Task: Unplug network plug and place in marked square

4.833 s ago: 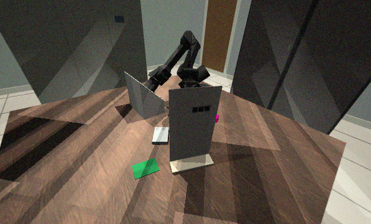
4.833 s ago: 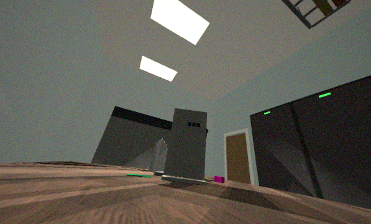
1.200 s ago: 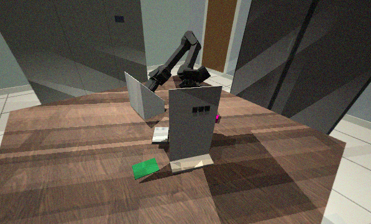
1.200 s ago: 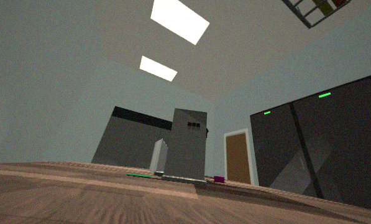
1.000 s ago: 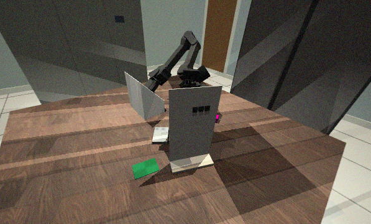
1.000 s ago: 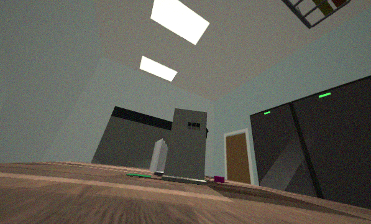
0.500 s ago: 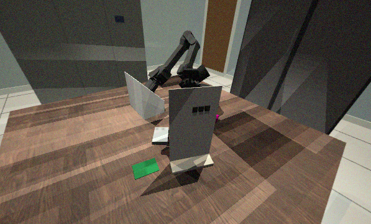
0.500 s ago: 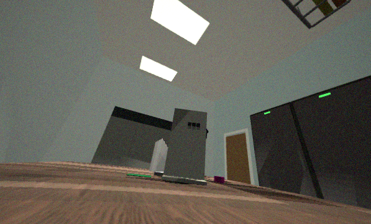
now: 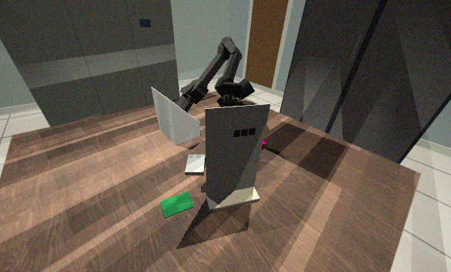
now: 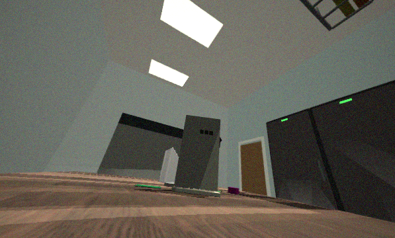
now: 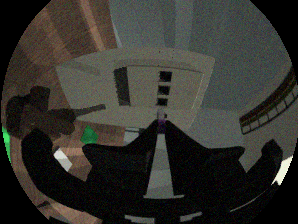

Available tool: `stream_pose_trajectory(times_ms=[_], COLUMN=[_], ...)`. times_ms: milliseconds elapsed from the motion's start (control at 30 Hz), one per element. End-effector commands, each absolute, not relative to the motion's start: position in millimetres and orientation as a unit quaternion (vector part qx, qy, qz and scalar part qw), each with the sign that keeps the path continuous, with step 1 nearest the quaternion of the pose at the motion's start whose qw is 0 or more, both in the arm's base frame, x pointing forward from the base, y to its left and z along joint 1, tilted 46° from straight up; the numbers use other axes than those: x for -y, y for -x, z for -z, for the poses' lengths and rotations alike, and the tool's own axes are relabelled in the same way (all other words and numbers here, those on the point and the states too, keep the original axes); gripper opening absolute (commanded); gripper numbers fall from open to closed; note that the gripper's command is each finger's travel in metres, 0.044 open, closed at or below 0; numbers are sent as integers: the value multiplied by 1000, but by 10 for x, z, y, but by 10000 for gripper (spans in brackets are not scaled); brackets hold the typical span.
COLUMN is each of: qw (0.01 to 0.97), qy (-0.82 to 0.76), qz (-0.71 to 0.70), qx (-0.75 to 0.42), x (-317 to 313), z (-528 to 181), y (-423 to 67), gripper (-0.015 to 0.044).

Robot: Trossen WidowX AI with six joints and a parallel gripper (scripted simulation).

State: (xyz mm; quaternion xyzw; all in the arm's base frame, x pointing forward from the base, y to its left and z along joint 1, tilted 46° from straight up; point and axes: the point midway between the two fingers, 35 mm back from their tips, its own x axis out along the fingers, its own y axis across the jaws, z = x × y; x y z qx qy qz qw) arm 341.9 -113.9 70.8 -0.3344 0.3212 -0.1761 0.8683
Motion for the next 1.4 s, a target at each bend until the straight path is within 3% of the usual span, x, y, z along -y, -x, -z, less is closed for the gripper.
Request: stream_pose_trajectory(times_ms=[0, 1367], qw=[868, 868], qy=[333, 334], qz=[178, 176], qx=[-322, -322], x=[1132, 1108], z=[-717, -814], y=[-3388, -3254], gripper=[0, 0])
